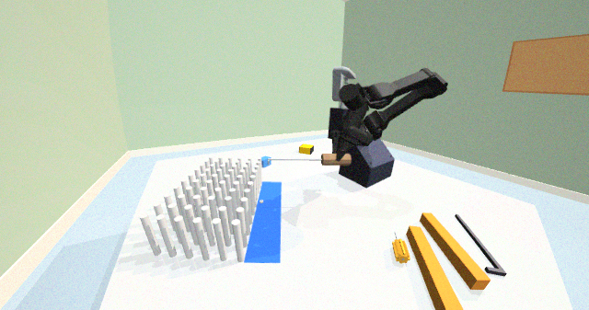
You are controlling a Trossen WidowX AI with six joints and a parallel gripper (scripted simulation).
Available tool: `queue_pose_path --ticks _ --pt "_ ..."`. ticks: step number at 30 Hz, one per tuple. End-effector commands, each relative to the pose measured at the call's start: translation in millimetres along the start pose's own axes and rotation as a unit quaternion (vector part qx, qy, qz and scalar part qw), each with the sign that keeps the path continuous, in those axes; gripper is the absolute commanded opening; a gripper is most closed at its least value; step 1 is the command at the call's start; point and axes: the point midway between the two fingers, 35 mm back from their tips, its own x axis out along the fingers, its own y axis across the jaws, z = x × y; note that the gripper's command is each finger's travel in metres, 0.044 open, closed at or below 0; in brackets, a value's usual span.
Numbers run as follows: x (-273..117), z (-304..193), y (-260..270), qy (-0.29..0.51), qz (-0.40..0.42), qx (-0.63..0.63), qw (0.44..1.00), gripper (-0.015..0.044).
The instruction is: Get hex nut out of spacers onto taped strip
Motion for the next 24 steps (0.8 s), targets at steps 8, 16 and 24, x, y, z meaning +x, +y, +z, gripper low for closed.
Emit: queue_pose_path --ticks 8,16,24 --pt "-0.5 -30.0 9.5 0.026 0.029 0.055 0.998 0.0000" --pt "-2.4 -66.4 26.7 0.056 0.063 0.124 0.989 0.0000" --pt "-6.1 -101.3 50.4 0.086 0.096 0.192 0.973 0.0000"
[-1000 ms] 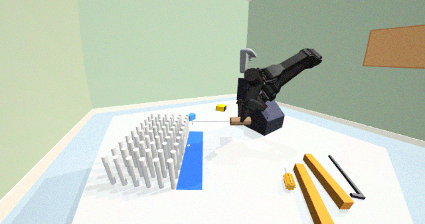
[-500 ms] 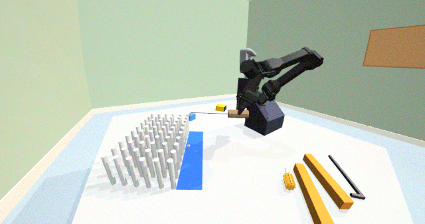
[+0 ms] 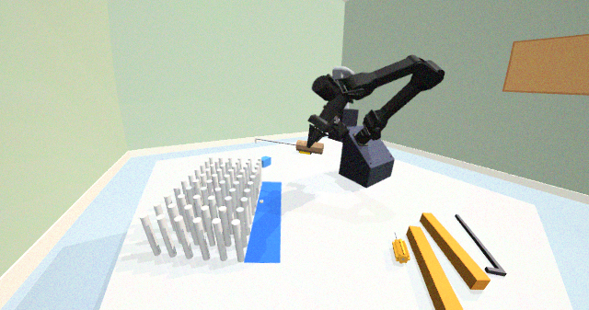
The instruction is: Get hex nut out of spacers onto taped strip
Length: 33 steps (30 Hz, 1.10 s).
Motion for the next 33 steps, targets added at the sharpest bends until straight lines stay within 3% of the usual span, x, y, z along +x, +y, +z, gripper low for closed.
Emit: queue_pose_path --ticks 1,33 --pt "0.0 -25.6 5.1 0.023 0.016 0.039 0.999 0.0000" --pt "14.3 -166.9 116.6 0.110 0.137 0.311 0.934 0.0000"
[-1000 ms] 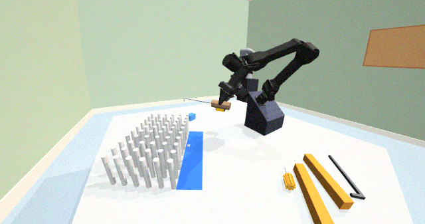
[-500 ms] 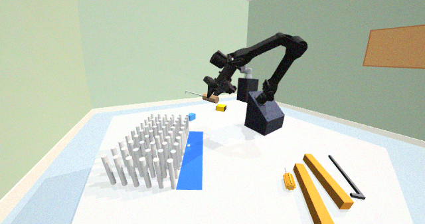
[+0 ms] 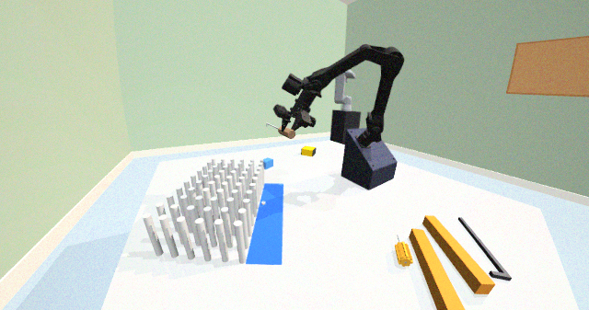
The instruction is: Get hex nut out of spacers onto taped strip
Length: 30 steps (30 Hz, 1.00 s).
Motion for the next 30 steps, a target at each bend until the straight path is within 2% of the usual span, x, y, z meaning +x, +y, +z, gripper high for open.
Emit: queue_pose_path --ticks 1,22,30 --pt "6.8 -26.7 5.6 0.017 0.014 0.039 0.999 0.0000" --pt "58.6 -124.1 73.9 0.051 0.098 0.212 0.971 0.0000" --pt "62.6 -129.8 80.4 0.053 0.104 0.224 0.968 0.0000"
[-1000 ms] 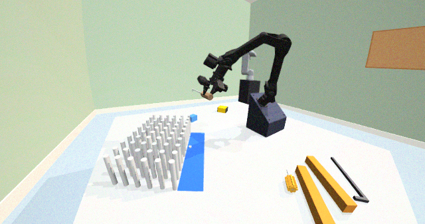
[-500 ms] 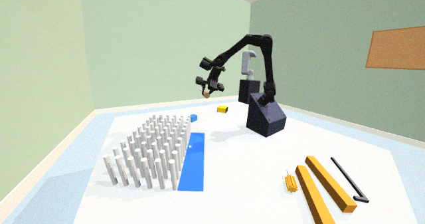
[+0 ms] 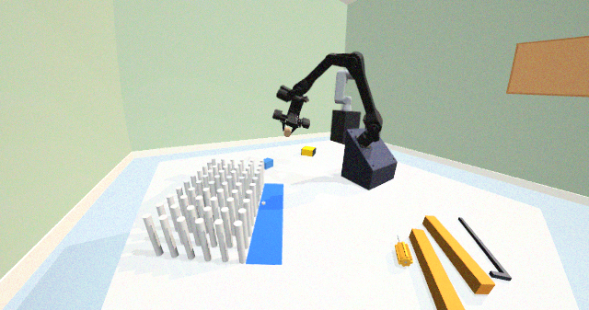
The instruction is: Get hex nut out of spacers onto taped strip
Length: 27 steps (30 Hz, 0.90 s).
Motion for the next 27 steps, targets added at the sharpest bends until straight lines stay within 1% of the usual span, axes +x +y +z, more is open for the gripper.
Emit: queue_pose_path --ticks 1,27 --pt "-2.9 -6.4 -5.0 0.009 -0.006 0.006 1.000 0.0000" --pt "20.5 3.1 -4.1 0.009 -0.006 0.006 1.000 0.0000"
